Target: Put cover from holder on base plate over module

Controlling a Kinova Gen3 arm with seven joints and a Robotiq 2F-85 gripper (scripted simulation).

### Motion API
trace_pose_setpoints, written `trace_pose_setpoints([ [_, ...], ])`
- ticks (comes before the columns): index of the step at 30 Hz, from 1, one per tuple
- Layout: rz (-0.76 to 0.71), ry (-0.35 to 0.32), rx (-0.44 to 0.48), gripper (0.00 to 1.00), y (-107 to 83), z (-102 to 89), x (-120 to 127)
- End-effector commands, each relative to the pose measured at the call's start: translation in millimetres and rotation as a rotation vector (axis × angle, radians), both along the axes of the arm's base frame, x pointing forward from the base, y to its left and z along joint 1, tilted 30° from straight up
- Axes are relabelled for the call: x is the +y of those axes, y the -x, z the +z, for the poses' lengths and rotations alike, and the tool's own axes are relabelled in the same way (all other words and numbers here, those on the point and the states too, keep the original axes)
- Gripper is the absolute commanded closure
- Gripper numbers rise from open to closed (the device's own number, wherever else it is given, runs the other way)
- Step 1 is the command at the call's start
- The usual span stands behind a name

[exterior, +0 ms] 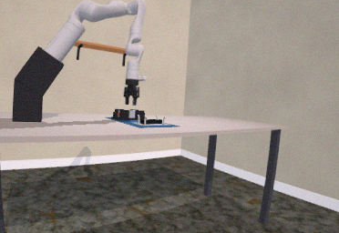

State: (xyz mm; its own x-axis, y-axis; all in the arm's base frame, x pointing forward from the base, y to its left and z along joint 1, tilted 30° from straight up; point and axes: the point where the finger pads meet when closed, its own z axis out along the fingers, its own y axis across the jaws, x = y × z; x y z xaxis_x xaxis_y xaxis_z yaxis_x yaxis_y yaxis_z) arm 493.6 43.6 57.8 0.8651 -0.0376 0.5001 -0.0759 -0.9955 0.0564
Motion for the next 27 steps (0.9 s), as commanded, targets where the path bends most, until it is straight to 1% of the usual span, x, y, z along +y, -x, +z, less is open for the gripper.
trace_pose_setpoints([
  [1,0.0,-0.001,-0.001,0.0,-0.2,0.5,0],
  [9,0.0,-0.001,-0.001,0.0,-0.2,0.5,0],
  [19,0.009,0.005,0.001,0.0,-23.9,-43.4,-2],
  [26,0.009,0.005,0.001,0.0,-23.9,-43.4,-2],
  [27,0.012,0.003,0.005,0.0,-21.6,-42.4,1],
])
